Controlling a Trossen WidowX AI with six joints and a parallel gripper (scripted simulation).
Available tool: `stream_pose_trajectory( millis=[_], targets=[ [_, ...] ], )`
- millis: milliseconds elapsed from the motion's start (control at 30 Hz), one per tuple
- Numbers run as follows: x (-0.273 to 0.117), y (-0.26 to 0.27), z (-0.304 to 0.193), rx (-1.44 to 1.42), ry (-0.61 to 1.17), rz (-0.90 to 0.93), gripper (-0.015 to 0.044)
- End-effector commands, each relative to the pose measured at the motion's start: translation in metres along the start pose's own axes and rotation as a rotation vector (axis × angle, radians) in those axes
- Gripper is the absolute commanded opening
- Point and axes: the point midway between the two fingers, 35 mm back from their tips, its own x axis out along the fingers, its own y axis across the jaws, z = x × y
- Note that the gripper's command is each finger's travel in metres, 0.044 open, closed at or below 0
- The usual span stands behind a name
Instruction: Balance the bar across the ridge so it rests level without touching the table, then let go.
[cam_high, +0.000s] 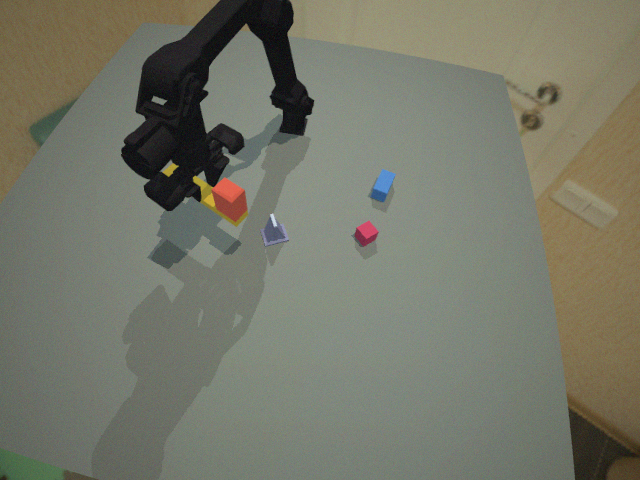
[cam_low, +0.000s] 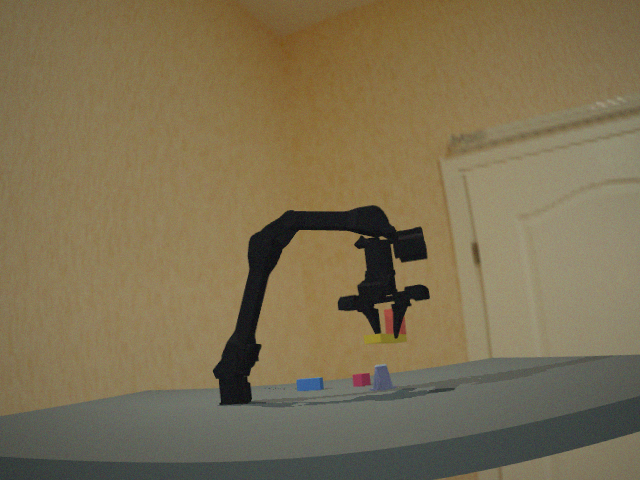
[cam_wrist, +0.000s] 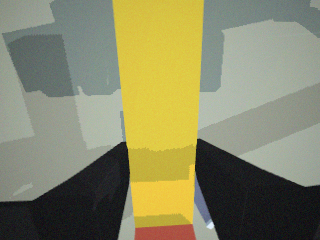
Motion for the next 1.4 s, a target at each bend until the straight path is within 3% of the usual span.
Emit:
stream_pose_trajectory(
  millis=[0, 1367],
  targets=[
    [0.000, -0.002, -0.005, -0.147, 0.007, 0.000, 0.0000],
    [-0.001, -0.014, -0.046, -1.786, 0.009, 0.008, 0.0000]
  ],
)
